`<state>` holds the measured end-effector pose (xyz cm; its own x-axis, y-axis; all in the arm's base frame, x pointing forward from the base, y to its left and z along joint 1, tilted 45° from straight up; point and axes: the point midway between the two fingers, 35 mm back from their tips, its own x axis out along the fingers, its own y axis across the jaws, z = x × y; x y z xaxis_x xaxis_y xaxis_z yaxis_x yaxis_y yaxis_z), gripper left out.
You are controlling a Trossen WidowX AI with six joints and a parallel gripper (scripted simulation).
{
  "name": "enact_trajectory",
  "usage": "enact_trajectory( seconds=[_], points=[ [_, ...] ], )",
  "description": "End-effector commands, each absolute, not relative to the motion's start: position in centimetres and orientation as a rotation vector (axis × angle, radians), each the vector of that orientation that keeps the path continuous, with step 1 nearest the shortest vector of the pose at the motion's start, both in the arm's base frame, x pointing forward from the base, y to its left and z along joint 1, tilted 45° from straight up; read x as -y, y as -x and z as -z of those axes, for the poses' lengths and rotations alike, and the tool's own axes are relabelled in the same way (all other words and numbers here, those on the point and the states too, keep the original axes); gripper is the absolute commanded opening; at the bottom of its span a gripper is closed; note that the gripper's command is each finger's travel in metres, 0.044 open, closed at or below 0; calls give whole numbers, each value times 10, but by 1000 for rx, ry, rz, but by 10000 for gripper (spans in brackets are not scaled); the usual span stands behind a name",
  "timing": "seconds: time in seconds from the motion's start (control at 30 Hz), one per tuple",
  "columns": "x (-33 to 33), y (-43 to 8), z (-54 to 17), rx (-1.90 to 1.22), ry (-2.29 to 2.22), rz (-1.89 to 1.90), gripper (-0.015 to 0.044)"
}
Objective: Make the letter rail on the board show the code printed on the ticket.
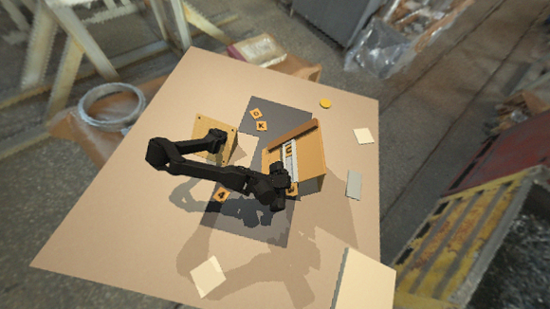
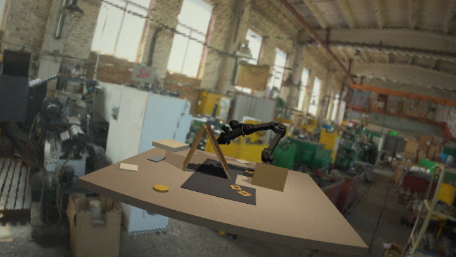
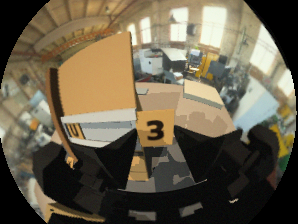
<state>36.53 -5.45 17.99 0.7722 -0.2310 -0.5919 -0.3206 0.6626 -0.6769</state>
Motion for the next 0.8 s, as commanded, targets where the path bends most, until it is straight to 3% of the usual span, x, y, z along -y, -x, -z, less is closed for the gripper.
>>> enact_trajectory(
  seconds=[0.0, 0.77],
  points=[
    [54, -364, -177, -714, 862, -53, 0],
    [46, -360, -169, -715, 861, -54, 0]
  ],
)
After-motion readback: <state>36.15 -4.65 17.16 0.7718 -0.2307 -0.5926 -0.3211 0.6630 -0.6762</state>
